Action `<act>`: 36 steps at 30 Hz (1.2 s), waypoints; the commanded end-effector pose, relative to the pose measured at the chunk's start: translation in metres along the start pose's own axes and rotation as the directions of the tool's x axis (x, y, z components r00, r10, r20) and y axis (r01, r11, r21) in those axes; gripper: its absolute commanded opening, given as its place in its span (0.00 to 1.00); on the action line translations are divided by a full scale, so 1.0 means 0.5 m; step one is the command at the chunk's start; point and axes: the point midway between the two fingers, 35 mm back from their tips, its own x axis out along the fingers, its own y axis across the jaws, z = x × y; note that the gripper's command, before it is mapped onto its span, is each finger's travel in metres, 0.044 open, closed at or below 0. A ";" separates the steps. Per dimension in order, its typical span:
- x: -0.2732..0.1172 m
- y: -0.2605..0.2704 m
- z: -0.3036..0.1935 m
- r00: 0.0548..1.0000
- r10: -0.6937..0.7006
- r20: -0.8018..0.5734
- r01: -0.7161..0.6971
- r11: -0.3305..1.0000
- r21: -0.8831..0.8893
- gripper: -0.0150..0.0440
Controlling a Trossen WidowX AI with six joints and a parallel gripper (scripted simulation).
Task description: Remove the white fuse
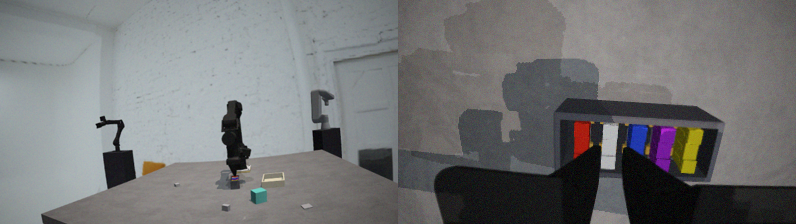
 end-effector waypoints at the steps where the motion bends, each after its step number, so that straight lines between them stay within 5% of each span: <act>1: 0.008 0.002 -0.001 1.000 0.002 -0.003 -0.002 1.000 -0.001 0.36; 30: 0.029 0.002 -0.002 1.000 0.002 -0.003 -0.002 1.000 -0.001 0.36; 36: 0.027 0.002 -0.001 1.000 0.001 0.000 -0.001 1.000 0.002 0.29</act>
